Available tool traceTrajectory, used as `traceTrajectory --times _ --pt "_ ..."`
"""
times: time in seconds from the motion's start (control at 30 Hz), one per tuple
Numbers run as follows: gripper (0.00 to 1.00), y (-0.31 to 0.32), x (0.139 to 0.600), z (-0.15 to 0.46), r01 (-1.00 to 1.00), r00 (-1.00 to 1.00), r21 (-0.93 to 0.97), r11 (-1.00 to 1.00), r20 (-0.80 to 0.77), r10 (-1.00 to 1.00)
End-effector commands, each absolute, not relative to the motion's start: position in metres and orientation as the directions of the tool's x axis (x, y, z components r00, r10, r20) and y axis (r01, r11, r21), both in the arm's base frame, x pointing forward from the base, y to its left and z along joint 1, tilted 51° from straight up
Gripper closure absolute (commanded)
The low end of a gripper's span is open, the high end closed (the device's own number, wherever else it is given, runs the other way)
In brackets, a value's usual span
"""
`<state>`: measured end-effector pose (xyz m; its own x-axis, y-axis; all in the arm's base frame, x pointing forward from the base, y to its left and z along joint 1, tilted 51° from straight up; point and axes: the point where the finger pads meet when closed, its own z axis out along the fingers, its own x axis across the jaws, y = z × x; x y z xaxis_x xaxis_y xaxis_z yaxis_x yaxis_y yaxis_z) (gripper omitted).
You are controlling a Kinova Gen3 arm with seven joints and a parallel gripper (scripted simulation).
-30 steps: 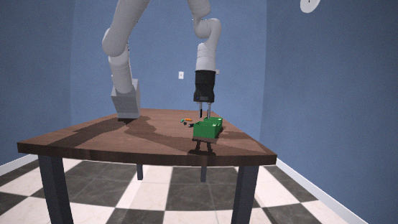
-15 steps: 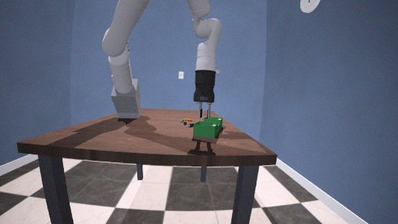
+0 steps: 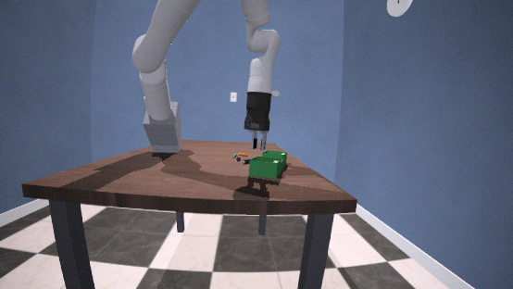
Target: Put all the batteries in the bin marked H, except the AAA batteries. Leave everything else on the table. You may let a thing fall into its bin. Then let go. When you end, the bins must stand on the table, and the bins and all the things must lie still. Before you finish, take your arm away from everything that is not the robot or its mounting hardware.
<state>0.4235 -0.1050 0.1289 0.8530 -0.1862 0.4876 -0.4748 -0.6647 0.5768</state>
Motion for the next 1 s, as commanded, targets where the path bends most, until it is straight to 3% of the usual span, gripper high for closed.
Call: traceTrajectory --times 0.0,0.43,0.97 --pt "0.40 -0.080 0.416 0.101 -0.600 0.764 0.492 -0.630 0.585 -0.272" --pt "0.40 -0.028 0.392 0.036 -0.742 0.624 0.362 -0.565 0.681 -0.382" --pt "0.40 -0.031 0.393 0.040 -0.738 0.629 0.370 -0.564 0.680 -0.377"
